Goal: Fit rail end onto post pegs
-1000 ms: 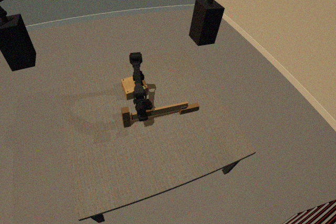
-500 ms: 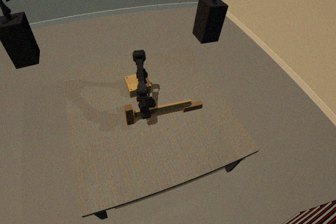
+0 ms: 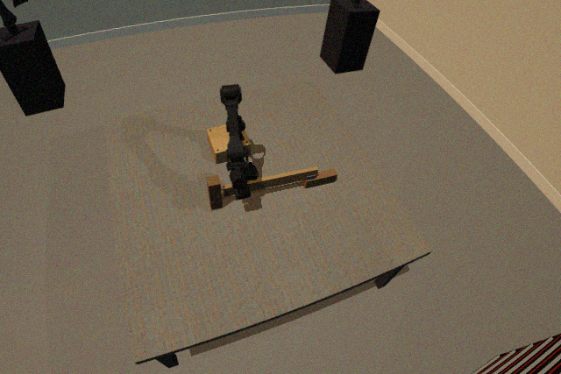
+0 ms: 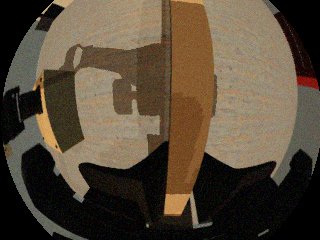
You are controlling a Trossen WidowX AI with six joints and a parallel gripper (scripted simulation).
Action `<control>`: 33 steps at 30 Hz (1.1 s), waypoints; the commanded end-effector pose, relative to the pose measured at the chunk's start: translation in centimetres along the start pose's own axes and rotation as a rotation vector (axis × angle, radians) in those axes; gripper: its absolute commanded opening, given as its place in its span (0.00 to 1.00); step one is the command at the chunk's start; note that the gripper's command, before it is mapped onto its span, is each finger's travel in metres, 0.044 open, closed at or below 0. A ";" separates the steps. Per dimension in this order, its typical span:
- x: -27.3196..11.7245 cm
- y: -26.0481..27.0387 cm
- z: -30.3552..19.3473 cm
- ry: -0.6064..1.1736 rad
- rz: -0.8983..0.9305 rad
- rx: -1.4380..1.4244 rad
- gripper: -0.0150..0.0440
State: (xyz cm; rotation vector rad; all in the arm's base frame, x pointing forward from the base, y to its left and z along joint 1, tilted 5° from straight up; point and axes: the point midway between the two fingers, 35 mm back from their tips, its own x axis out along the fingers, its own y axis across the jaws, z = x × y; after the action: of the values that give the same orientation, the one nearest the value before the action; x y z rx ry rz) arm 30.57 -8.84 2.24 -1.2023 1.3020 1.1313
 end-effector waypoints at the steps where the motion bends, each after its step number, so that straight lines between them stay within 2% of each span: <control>1: -0.3 -0.1 -0.2 0.008 -0.004 0.000 0.25; 33: -0.1 -0.1 0.3 0.007 -0.004 0.000 0.25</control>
State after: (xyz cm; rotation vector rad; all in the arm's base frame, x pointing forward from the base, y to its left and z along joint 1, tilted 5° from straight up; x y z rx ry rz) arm 30.69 -8.55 2.40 -1.2122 1.3049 1.1282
